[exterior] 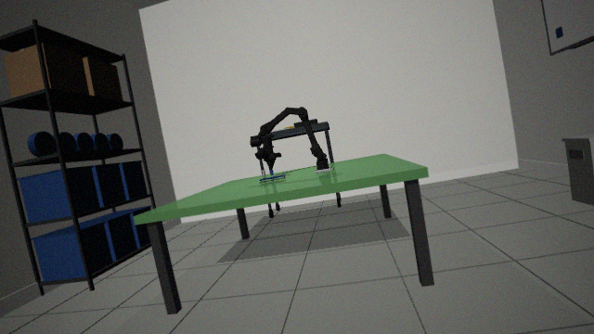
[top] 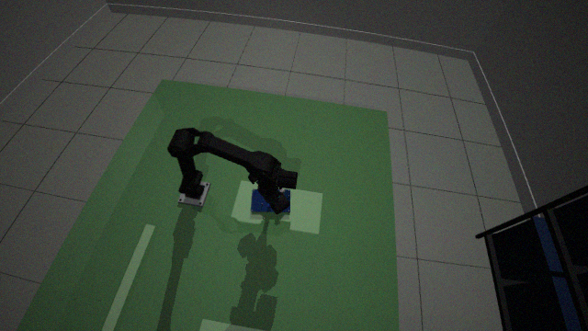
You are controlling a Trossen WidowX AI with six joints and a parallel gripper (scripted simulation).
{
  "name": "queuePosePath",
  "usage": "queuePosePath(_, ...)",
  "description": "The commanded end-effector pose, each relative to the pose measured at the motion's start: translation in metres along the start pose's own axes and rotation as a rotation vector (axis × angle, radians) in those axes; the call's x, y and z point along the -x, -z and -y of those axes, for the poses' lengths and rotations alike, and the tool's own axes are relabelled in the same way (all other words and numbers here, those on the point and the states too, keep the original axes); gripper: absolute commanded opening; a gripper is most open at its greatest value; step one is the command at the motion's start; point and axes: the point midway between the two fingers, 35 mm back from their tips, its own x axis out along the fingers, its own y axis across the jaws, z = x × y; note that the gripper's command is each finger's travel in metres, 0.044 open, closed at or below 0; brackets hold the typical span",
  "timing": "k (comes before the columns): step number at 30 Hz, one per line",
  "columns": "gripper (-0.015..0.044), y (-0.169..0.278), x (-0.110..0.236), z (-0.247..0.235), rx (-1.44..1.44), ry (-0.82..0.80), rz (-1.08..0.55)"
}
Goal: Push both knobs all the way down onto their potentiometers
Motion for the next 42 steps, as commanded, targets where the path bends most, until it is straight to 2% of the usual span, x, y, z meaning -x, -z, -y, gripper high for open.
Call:
queuePosePath(1,0.0,-0.0006,-0.0224,0.0016,0.006,-0.018,-0.023)
queuePosePath(42,0.0,-0.0005,-0.0264,0.0015,0.006,-0.018,-0.023)
